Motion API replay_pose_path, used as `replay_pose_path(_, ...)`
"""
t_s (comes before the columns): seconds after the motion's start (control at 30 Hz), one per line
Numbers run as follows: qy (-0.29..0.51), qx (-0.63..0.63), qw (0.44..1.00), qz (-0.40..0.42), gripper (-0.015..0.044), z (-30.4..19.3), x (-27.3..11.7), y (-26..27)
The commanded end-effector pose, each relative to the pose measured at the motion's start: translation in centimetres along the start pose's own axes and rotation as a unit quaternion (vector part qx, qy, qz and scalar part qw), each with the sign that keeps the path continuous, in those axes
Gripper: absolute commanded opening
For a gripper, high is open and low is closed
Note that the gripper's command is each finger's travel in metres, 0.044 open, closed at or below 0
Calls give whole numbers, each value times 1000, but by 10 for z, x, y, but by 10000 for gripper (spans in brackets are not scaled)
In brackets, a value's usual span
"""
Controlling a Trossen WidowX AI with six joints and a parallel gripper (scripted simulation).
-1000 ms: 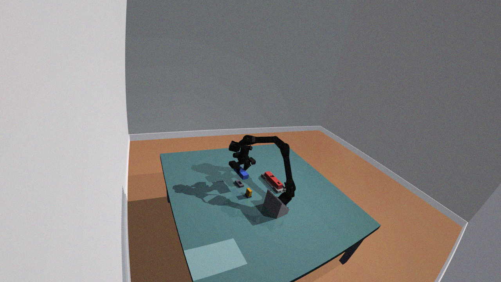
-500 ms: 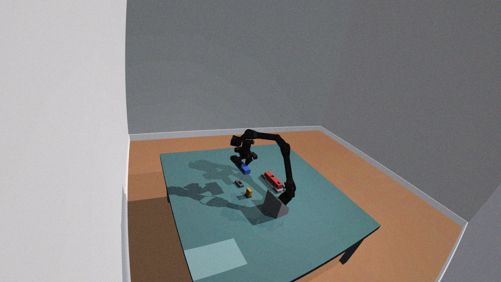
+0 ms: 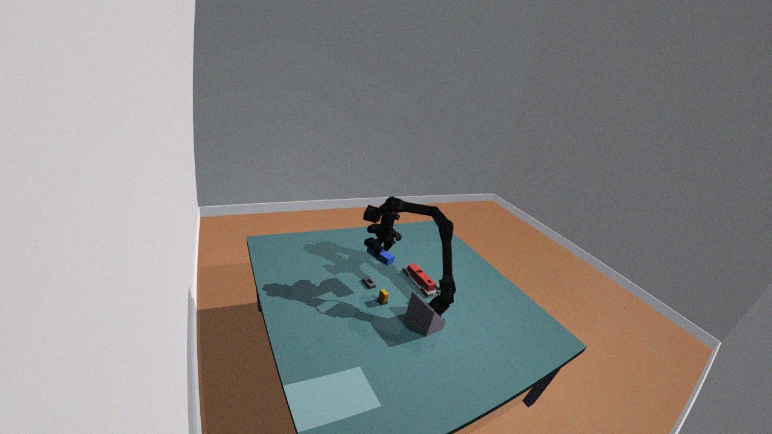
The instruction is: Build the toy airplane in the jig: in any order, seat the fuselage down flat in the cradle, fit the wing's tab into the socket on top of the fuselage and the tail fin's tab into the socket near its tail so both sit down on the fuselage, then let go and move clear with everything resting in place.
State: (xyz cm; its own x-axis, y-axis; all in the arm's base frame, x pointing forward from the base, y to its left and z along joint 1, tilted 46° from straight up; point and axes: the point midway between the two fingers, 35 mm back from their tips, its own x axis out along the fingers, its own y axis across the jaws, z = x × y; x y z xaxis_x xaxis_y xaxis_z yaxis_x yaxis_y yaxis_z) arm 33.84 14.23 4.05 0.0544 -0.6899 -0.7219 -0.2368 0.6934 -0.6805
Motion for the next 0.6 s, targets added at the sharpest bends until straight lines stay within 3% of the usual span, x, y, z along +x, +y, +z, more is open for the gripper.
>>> replay_pose_path(0.0, 1, -34, 999, -2, 0, -3, 3, -13)
replay_pose_path(0.57, 1, -174, 985, 0, 0, -18, 10, -65)
